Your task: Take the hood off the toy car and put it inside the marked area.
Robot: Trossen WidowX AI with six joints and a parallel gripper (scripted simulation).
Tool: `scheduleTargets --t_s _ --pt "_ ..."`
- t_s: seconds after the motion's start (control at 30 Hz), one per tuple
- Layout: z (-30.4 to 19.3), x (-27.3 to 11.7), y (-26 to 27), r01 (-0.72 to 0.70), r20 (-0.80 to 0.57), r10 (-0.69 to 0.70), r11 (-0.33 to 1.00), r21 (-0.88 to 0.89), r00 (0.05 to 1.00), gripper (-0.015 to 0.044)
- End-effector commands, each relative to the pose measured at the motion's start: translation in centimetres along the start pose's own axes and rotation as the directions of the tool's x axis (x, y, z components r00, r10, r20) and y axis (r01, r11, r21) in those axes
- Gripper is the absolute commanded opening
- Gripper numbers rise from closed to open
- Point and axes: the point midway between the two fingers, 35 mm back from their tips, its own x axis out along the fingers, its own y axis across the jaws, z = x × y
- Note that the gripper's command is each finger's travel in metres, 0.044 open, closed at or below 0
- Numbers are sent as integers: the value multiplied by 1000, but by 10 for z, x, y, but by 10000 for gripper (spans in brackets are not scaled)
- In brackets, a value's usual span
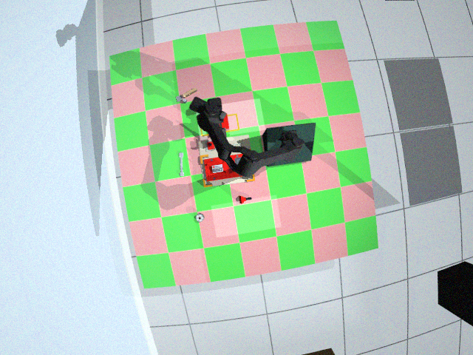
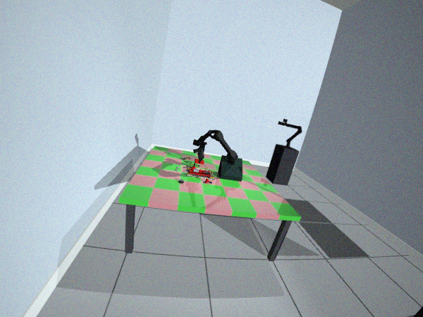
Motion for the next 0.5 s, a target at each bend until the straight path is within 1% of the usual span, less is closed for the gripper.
scheduleTargets --t_s 0.0,0.47 --pt "0 2 0 -4 6 4 1000 4 1000 0" --pt "0 14 1 -5 6 5 1000 4 1000 0"
